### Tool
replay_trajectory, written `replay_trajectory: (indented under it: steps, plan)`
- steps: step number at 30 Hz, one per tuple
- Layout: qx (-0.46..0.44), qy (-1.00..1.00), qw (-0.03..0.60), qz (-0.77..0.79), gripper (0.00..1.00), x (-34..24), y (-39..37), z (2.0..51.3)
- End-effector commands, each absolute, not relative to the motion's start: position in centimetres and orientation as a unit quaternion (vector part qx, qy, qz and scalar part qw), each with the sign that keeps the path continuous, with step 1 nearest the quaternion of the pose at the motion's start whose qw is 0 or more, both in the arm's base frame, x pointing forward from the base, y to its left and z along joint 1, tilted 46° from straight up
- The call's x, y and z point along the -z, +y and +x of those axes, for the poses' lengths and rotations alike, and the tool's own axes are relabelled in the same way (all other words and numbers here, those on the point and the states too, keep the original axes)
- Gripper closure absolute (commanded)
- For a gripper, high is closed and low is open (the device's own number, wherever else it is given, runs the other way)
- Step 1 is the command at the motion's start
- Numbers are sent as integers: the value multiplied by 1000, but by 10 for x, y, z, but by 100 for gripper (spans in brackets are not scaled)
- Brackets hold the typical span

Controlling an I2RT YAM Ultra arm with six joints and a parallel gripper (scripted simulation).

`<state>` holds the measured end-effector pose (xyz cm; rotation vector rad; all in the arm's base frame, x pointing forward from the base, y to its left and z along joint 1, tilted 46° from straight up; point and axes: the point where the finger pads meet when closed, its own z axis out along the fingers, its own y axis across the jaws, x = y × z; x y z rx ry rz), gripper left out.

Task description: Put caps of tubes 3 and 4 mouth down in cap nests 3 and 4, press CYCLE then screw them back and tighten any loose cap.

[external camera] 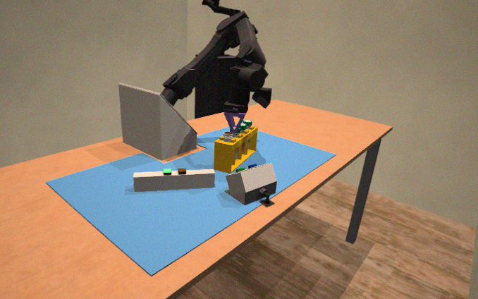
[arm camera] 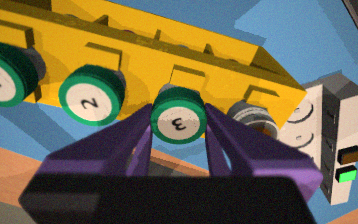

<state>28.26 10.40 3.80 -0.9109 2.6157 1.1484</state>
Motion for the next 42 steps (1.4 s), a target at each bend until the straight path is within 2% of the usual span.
replay_trajectory:
  steps: [1, 4, 22, 42]
  plan:
    - [-379, 871, 79, -302, 100, -40, 101, 285]
    - [-379, 871, 79, -302, 100, -40, 101, 285]
    - [-380, 920, -75, 61, 100, -40, 101, 285]
    - [-312, 806, -230, 447, 100, -39, 101, 285]
